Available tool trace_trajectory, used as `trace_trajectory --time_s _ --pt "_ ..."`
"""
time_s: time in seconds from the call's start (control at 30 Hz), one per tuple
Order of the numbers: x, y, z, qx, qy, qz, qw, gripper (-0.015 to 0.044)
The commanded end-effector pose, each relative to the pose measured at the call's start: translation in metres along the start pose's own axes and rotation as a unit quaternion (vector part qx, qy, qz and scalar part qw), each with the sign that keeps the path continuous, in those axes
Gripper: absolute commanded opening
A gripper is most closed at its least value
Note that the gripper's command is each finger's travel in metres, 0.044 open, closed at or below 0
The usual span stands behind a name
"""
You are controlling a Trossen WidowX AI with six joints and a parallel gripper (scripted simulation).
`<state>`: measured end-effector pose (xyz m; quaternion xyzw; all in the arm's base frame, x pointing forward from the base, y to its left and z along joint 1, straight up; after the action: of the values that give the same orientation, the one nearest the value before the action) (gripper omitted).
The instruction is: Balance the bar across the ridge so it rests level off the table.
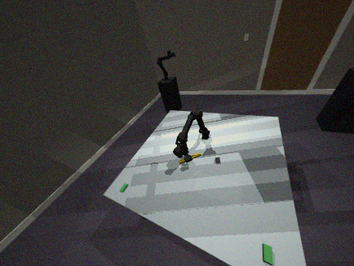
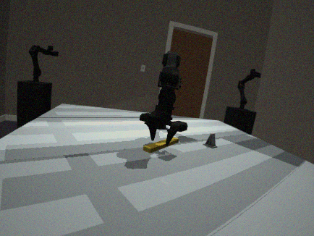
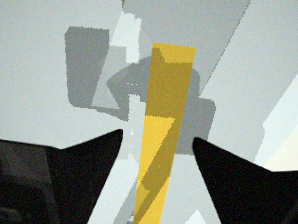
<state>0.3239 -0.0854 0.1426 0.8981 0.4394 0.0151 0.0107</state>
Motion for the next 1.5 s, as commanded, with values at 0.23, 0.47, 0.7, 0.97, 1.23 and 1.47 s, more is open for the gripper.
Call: trace_trajectory --time_s 0.23,0.47,0.7,0.97,1.23,1.47 --pt "-0.001 -0.002 0.014 0.003 -0.003 0.003 1.0 0.0315" --pt "-0.001 -0.002 0.014 0.003 -0.003 0.003 1.0 0.0315" --pt "-0.001 -0.001 0.013 0.003 -0.001 0.0 1.0 0.0289" --pt "-0.001 -0.001 0.013 0.003 -0.001 0.0 1.0 0.0118" --pt "0.0 -0.001 0.009 0.003 -0.001 0.0 1.0 0.0006" --pt "0.001 0.002 -0.008 0.003 -0.002 0.001 1.0 0.0"
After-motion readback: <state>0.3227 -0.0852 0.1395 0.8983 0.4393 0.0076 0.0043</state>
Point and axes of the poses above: the point midway between the two fingers, 35 mm back from their tips, its own z axis out along the fingers, its own x axis across the jaws, y = z × x, the point moved 8 cm from there along -z, back along the fingers, and after that the axes turned 9 degrees about -z, right-handed, at the moved point
